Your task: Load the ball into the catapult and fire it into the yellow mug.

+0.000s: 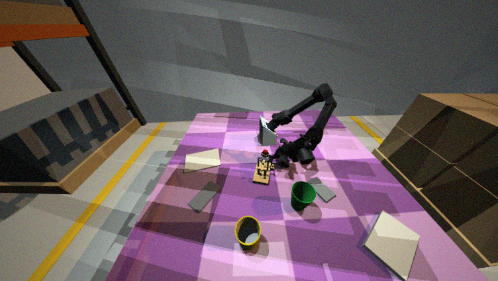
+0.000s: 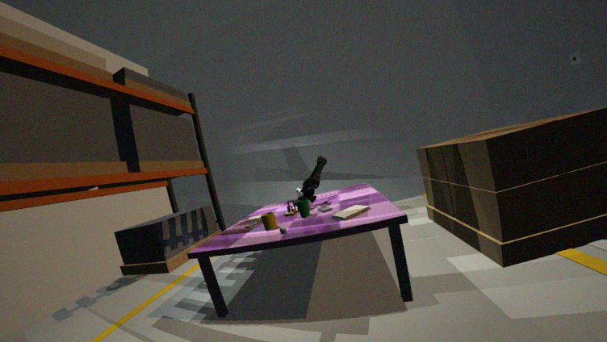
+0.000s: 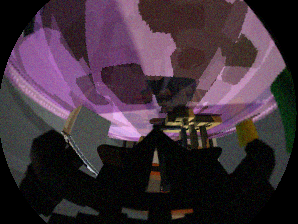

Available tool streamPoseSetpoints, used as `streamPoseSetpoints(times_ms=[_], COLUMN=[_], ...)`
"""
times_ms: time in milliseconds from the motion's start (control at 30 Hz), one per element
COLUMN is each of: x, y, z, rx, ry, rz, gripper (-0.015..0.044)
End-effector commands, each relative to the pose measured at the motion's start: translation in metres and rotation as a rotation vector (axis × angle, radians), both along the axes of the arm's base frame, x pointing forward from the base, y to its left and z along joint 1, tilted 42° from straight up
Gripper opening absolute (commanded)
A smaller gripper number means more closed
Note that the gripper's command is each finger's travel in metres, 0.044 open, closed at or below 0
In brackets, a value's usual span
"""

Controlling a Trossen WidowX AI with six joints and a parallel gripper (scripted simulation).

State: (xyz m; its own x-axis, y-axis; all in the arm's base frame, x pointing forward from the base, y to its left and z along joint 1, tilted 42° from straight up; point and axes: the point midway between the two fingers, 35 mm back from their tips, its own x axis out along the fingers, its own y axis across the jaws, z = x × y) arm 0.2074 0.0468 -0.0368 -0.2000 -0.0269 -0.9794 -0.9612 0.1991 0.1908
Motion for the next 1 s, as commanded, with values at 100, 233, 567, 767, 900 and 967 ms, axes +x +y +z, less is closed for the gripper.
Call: streamPoseSetpoints(times_ms=[100,233,567,767,900,967], x=[-0.005,-0.007,0.015,0.019,0.033,0.044], y=[0.011,0.017,-0.020,-0.019,-0.024,-0.027], z=[-0.014,-0.021,0.102,0.099,0.099,0.098], rx=[0.002,0.002,0.001,0.006,0.018,0.026], ry=[0.012,0.012,-0.007,-0.018,-0.038,-0.052], rz=[-0.004,-0.004,0.001,-0.019,-0.109,-0.176], gripper=[0.0000,0.0000,0.0000,0.0053,0.0157,0.0210])
